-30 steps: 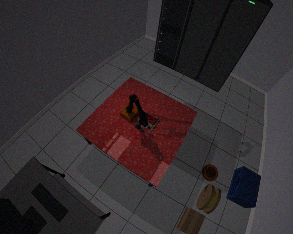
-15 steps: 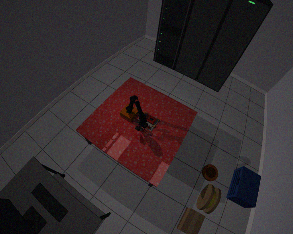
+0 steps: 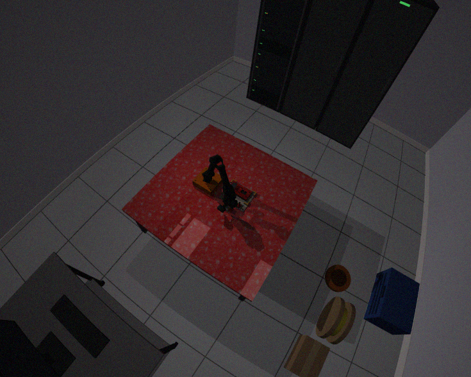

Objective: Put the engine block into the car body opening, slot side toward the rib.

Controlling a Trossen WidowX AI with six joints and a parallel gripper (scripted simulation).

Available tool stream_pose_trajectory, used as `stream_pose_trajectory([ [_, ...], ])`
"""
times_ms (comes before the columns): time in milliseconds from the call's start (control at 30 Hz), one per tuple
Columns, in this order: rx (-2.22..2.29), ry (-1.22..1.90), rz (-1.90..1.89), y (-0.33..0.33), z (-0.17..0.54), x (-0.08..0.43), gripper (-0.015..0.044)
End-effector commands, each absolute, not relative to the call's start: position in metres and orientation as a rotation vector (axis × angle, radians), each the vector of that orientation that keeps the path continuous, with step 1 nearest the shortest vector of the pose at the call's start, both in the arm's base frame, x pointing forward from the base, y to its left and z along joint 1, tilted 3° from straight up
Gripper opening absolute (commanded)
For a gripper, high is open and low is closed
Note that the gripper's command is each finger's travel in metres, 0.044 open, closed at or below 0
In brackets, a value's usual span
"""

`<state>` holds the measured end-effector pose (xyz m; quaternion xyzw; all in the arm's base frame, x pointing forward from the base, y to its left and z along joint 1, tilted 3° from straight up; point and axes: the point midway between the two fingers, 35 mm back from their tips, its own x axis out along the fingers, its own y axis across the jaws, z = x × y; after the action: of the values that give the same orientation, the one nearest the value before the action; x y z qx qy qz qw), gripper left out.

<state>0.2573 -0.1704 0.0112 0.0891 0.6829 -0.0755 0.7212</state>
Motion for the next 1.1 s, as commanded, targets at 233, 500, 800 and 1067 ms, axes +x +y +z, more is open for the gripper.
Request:
stream_pose_trajectory([
  [233, 0.205, 1.511, -0.164, -0.169, 0.005, 0.257, 0.023],
  [500, 0.205, 1.511, -0.164, -0.169, 0.005, 0.257, 0.0098],
  [800, 0.205, 1.511, -0.164, -0.17, 0.015, 0.259, 0.0],
  [1067, 0.205, 1.511, -0.164, -0.17, 0.039, 0.261, 0.0],
])
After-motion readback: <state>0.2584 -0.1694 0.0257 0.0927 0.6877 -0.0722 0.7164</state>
